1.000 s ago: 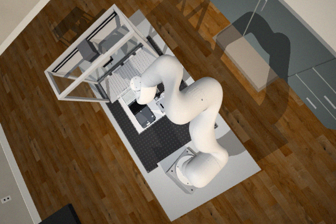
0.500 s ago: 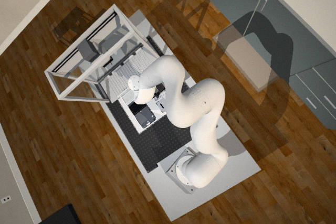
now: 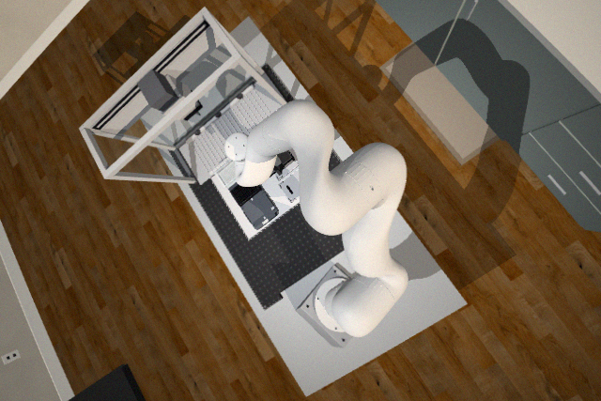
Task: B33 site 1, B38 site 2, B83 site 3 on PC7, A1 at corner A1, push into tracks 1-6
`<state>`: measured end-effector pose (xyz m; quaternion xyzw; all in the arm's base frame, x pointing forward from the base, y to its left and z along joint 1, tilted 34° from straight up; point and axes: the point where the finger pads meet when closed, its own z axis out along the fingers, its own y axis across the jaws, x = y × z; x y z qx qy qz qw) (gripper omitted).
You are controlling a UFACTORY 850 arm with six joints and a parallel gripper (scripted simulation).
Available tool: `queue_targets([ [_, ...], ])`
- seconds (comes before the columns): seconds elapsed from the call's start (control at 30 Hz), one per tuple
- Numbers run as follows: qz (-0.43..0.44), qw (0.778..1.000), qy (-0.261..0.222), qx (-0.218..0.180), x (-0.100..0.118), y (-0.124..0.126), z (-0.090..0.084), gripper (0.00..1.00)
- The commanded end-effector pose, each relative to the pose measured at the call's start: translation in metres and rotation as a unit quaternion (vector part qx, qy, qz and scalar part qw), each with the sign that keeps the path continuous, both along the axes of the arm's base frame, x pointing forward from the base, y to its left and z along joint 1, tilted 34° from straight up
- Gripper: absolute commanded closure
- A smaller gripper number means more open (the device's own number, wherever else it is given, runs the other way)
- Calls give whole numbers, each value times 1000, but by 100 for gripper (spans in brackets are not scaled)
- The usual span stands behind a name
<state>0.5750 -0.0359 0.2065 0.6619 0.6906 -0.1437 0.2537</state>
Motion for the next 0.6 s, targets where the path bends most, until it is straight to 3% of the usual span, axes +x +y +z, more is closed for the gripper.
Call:
queue_targets([
  [0.0,0,1000,-1,0,0,2,3,100],
  [0.23,0,1000,-1,0,0,2,3,100],
  [0.57,2,1000,1,0,-15,32,-19,100],
])
